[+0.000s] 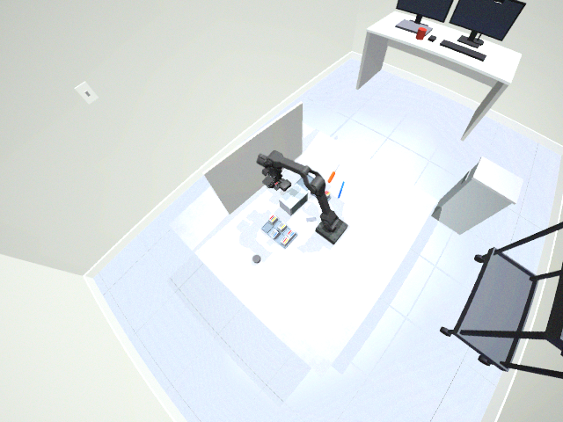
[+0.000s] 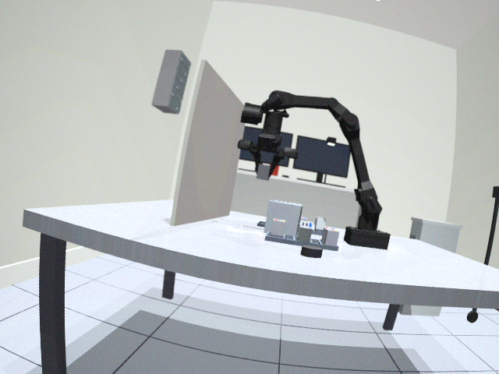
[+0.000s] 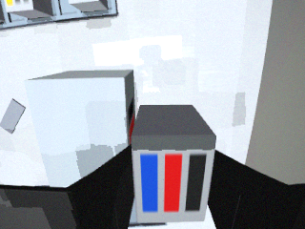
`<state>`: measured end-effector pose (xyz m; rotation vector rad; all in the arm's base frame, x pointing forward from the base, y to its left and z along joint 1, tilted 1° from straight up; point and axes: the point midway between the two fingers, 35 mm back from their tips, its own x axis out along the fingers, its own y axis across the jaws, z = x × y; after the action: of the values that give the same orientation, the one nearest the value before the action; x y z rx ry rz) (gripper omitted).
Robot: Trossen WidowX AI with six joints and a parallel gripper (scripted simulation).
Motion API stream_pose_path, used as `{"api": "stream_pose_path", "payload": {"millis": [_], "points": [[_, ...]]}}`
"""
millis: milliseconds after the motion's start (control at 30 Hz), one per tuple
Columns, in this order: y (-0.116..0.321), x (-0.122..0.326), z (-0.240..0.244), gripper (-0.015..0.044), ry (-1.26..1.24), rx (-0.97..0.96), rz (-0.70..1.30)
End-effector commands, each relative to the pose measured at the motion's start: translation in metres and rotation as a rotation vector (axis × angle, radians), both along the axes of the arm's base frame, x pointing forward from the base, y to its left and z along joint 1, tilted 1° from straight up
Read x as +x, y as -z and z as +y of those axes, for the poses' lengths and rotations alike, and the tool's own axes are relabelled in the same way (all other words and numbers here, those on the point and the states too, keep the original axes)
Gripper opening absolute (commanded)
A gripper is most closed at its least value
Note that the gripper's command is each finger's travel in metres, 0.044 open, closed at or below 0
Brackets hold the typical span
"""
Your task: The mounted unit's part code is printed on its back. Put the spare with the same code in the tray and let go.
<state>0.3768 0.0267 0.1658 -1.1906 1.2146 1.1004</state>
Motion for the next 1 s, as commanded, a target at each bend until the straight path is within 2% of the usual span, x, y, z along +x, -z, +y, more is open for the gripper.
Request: {"api": "stream_pose_path", "payload": {"millis": [0,500,967], "points": [[-0.001,0.001,-0.023,0.0,-0.006,-0.004,0.002],[-0.002,-0.011,-0.119,0.0,-0.018,-0.012,0.012],[-0.002,-0.041,-0.2,0.0,-0.029,-0.015,0.022]]}}
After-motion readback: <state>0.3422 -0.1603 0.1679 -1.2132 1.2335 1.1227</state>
